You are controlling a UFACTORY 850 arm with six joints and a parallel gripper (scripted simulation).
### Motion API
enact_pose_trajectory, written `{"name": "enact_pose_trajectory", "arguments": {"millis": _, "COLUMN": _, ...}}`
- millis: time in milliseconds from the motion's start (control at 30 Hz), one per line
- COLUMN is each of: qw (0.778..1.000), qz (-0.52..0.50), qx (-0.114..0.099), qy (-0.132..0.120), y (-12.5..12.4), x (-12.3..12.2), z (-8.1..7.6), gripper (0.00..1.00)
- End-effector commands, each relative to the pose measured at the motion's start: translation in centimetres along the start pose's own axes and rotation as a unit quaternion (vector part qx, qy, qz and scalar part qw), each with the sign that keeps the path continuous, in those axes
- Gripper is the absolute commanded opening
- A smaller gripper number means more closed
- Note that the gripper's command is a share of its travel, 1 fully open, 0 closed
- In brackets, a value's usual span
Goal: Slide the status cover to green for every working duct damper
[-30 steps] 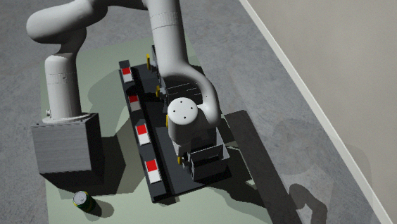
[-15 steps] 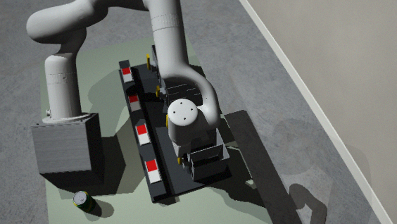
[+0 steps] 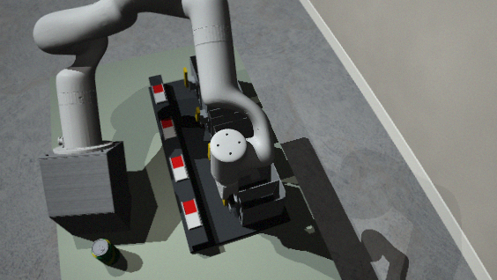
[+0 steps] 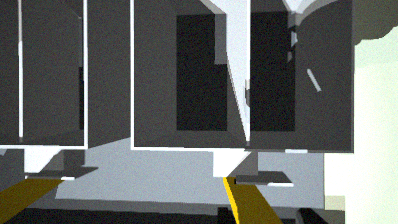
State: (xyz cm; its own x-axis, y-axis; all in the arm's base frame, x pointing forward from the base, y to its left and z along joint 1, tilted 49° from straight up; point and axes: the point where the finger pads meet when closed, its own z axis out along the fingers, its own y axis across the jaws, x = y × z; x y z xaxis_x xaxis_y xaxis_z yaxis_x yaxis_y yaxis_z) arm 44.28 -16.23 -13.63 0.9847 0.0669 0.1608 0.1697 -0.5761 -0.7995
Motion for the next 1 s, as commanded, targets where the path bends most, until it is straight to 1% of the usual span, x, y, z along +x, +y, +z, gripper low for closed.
{"name": "enact_pose_trajectory", "arguments": {"millis": 0, "qw": 1.000, "qz": -0.001, "qx": -0.001, "qy": 0.001, "y": 0.1, "x": 0.1, "z": 0.9, "gripper": 0.39}}
{"name": "enact_pose_trajectory", "arguments": {"millis": 67, "qw": 1.000, "qz": -0.001, "qx": -0.001, "qy": 0.001, "y": 0.1, "x": 0.1, "z": 0.9, "gripper": 0.39}}
{"name": "enact_pose_trajectory", "arguments": {"millis": 333, "qw": 1.000, "qz": -0.001, "qx": -0.001, "qy": 0.001, "y": 0.1, "x": 0.0, "z": 2.7, "gripper": 0.39}}
{"name": "enact_pose_trajectory", "arguments": {"millis": 567, "qw": 1.000, "qz": -0.001, "qx": -0.001, "qy": 0.001, "y": 0.1, "x": 0.0, "z": 3.8, "gripper": 0.39}}
{"name": "enact_pose_trajectory", "arguments": {"millis": 967, "qw": 1.000, "qz": -0.001, "qx": -0.001, "qy": 0.001, "y": 0.2, "x": 0.0, "z": 4.4, "gripper": 0.39}}
